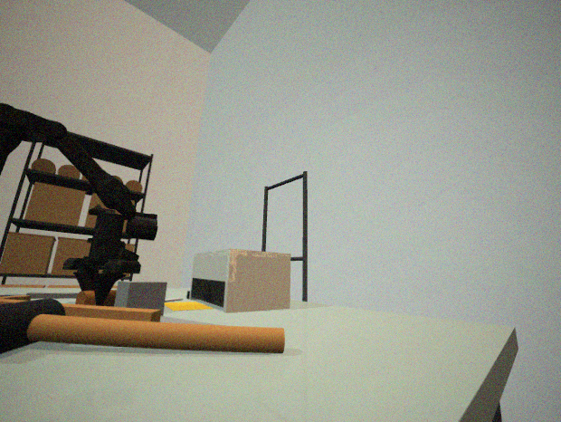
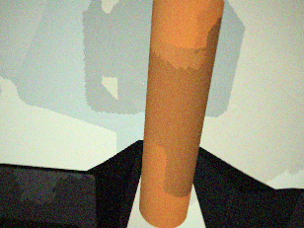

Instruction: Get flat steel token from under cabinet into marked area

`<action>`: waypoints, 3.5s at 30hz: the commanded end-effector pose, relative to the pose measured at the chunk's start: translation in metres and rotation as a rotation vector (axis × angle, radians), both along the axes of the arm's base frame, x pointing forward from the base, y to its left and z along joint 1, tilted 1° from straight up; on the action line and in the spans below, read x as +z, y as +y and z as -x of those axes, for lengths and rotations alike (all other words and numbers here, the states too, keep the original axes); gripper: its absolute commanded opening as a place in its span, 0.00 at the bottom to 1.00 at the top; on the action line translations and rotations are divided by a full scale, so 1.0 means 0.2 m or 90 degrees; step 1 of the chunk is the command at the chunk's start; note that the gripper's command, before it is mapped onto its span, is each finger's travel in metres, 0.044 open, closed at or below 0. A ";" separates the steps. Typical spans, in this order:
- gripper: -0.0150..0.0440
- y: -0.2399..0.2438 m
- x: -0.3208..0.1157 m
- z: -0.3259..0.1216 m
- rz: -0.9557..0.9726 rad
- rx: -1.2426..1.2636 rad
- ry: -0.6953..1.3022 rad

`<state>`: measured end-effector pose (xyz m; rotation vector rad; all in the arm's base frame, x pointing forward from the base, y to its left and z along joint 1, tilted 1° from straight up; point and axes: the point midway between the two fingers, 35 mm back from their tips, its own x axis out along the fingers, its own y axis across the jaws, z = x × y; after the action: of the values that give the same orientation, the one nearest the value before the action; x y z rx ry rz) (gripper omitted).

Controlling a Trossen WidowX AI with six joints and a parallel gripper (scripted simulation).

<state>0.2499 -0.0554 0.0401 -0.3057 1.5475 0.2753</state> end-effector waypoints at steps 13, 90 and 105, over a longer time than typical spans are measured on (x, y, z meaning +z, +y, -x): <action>0.25 -0.08 0.01 0.01 0.003 0.000 -0.004; 0.25 -0.44 0.02 0.17 0.006 0.000 -0.002; 0.25 -0.51 0.02 0.20 0.007 0.000 -0.002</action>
<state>0.2101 -0.1520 0.0420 -0.3086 1.5510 0.2698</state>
